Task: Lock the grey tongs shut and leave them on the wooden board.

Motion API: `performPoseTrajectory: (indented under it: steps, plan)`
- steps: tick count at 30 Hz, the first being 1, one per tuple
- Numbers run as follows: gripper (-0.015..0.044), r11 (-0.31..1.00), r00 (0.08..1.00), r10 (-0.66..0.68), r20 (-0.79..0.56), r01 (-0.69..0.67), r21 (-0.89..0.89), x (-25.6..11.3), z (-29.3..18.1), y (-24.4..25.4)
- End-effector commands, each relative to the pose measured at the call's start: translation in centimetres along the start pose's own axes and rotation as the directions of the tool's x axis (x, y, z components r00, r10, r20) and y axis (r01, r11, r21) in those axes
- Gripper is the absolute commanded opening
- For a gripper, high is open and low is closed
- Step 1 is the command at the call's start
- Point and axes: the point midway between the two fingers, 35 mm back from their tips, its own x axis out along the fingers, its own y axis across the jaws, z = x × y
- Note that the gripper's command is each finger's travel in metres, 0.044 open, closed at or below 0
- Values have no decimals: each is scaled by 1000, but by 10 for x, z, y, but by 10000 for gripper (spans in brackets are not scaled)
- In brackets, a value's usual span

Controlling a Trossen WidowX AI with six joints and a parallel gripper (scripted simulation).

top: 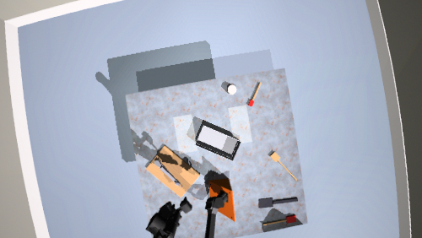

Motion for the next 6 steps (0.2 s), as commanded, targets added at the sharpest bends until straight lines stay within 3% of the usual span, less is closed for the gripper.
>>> performPoseTrajectory:
  steps: [1, 6]
  plan:
    - [440, 1000, 1000, -3, 9, 3, -5, -5, 1, 2]
    - [440, 1000, 1000, -3, 9, 3, -5, -5, 1, 2]
